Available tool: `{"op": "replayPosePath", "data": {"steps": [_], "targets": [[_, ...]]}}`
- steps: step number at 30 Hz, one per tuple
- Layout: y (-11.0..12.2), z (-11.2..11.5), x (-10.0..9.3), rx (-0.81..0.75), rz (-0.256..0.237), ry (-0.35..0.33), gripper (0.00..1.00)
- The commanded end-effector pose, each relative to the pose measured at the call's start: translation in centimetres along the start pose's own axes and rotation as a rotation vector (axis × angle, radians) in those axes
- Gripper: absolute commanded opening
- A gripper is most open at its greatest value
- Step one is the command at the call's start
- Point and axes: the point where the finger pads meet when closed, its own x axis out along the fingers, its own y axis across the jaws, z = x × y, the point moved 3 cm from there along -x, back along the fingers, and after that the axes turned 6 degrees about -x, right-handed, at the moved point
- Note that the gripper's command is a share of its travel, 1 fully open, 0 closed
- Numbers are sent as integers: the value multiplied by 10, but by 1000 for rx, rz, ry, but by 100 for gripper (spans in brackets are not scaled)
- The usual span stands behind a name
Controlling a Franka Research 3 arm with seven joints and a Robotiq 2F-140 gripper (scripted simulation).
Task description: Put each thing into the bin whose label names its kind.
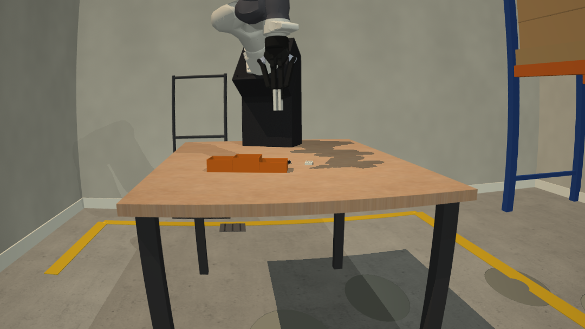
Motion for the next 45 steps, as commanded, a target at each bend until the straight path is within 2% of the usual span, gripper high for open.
{"op": "replayPosePath", "data": {"steps": [1, 25, 26, 29, 37, 39, 45], "targets": [[8, 3, 1, -87, 25, -41, 5], [8, 3, 1, -87, 25, -41, 5], [13, 7, 6, -137, 24, -42, 25], [30, 18, 20, -268, 21, -43, 25], [75, 47, 58, -432, 47, -67, 25], [75, 47, 58, -432, 47, -67, 25], [109, 69, 87, -614, 60, -91, 25]]}}
